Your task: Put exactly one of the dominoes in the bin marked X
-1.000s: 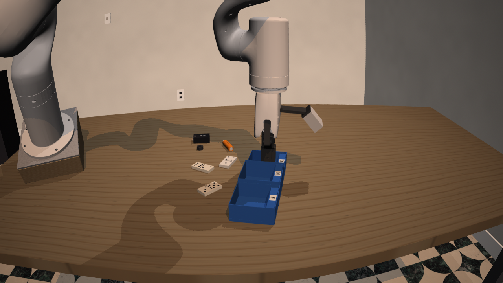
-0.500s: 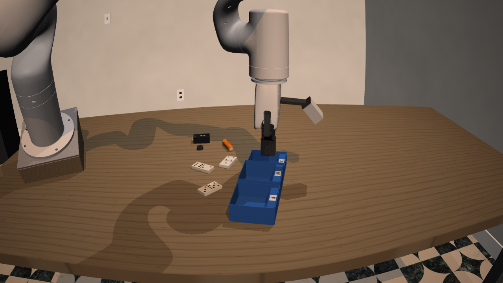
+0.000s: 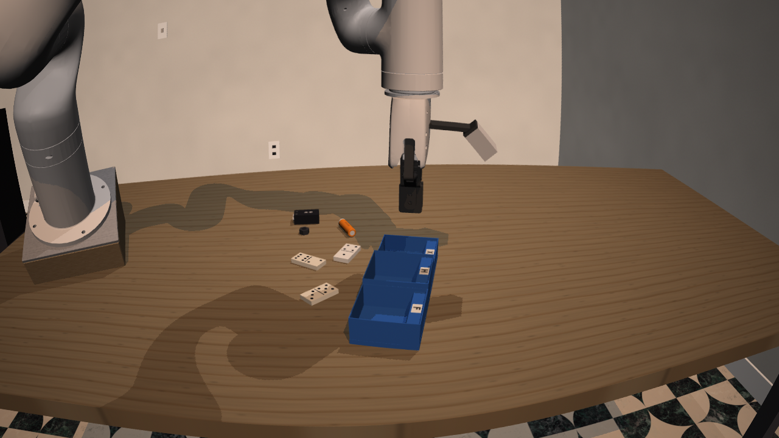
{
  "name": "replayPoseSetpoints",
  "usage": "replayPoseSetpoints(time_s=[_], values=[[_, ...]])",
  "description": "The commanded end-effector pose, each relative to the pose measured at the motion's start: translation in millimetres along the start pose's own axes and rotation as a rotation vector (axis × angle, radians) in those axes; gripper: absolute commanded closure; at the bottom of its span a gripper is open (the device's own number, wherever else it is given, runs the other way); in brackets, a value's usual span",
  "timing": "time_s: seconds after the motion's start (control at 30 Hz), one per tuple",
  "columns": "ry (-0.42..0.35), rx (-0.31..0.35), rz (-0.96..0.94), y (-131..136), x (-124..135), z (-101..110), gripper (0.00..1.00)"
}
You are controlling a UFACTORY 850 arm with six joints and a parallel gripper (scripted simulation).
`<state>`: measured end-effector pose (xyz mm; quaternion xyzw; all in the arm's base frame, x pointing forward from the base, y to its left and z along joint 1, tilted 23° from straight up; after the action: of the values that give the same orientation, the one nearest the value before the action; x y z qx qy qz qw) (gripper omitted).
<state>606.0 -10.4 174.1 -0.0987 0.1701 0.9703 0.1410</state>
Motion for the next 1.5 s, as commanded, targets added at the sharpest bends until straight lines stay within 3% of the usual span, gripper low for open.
replayPoseSetpoints(time_s=[0.0, 0.33, 0.63, 0.67, 1.47], values=[[0.0, 0.0, 0.0, 0.2, -0.4, 24.0, 0.93], [0.0, 0.0, 0.0, 0.1, -0.5, 107.1, 0.93], [0.0, 0.0, 0.0, 0.1, -0.5, 107.0, 0.93], [0.0, 0.0, 0.05, 4.5, 4.0, 101.6, 0.59], [-0.009, 0.0, 0.846, 100.0, 104.2, -18.5, 0.59]])
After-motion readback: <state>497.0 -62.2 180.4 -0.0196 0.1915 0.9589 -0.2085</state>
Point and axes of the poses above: the point where the finger pads meet when closed, its own z axis back along the fingers, its own y axis across the jaws, x = y × z, the point moved 6 cm from there along z, back along the fingers, and after that the axes turned 3 degrees about -z, right-handed, at the moved point
